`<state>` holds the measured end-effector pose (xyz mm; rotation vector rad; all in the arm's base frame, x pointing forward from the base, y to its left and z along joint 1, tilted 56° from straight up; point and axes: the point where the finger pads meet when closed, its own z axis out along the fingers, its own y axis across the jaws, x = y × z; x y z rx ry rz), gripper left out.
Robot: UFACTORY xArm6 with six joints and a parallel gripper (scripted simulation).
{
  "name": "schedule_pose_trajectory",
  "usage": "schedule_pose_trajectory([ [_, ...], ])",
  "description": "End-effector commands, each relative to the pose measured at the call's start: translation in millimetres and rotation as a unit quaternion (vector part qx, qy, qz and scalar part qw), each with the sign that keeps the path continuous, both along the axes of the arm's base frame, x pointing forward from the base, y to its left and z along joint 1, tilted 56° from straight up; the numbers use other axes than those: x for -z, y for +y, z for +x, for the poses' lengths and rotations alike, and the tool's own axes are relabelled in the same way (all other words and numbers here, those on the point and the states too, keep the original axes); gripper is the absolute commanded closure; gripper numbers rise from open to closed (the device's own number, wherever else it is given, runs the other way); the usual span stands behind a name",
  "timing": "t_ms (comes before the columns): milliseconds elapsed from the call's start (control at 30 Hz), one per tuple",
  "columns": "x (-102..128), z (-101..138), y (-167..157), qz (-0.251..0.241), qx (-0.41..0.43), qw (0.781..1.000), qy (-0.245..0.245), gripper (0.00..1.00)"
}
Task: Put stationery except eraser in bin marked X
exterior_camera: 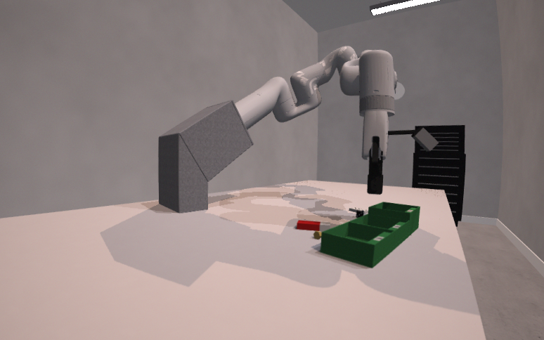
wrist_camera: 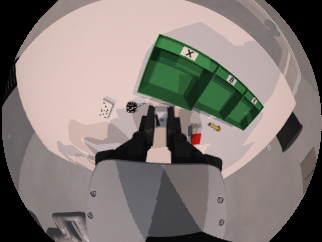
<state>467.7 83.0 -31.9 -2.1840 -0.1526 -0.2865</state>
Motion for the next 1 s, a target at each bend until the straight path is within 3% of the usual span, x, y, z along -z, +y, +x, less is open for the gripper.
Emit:
schedule_pose_trajectory([
  [0,2,15,-4,-0.004,-0.024,0.999,-0.035,1.0],
  [33,2,21,-5,-0.011,-0.053,0.996,-0.077,1.0],
  [167,4,40,-10,-0.019,-0.08,0.99,-0.115,1.0],
  [500,4,40,-10,-0.046,-0.177,0.951,-0.25,1.0],
  [567,4,40,-10,-0.046,-0.177,0.951,-0.25,1.0],
  [600,4,40,-10,-0.052,-0.204,0.934,-0.287,1.0],
  [733,4,40,-10,-0.058,-0.23,0.917,-0.321,1.0],
  [967,4,41,-10,-0.073,-0.29,0.863,-0.407,1.0],
])
